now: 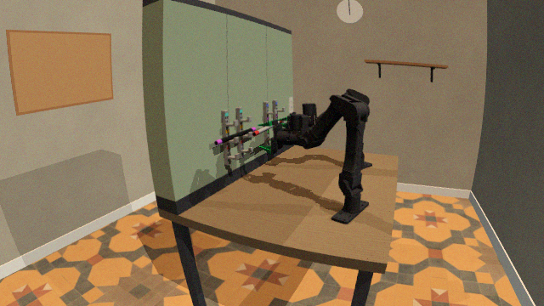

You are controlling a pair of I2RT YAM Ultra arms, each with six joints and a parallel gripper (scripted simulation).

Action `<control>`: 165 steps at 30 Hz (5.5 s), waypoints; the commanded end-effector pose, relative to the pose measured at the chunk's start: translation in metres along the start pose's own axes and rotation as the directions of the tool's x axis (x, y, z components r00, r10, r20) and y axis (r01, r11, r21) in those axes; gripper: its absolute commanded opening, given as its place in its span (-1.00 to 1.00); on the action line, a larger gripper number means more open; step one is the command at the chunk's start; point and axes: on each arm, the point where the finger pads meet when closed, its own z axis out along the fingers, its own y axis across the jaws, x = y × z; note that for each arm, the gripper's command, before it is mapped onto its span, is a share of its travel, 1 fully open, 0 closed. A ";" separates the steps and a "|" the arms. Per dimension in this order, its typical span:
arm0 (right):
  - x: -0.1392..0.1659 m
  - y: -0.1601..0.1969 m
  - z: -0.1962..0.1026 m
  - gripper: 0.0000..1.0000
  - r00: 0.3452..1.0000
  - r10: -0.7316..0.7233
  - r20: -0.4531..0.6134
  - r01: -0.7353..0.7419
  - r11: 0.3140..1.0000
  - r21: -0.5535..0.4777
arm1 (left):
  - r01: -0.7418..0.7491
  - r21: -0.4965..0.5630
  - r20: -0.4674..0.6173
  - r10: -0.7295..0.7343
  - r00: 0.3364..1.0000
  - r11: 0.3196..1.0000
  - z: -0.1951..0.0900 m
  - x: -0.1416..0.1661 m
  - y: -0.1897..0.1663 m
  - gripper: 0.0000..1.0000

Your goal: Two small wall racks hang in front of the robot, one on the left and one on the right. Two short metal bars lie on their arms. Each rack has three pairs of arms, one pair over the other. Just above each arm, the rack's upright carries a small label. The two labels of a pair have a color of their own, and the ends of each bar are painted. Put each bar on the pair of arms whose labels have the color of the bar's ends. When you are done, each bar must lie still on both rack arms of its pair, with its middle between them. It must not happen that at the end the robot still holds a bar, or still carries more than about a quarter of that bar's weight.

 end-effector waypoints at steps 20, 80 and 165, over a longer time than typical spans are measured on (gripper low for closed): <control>0.001 -0.017 0.006 -1.00 0.999 0.042 -0.005 -0.041 0.998 0.056 | 0.006 -0.015 0.002 -0.006 1.000 1.000 -0.002 -0.003 0.003 1.00; 0.005 -0.023 -0.003 -1.00 0.999 0.042 -0.005 -0.041 0.998 0.056 | 0.006 -0.015 0.002 -0.006 1.000 1.000 -0.002 -0.009 0.001 1.00; 0.005 -0.036 -0.004 -1.00 0.999 0.042 -0.005 -0.041 0.998 0.056 | 0.006 -0.015 0.002 -0.006 1.000 1.000 -0.007 -0.069 0.001 1.00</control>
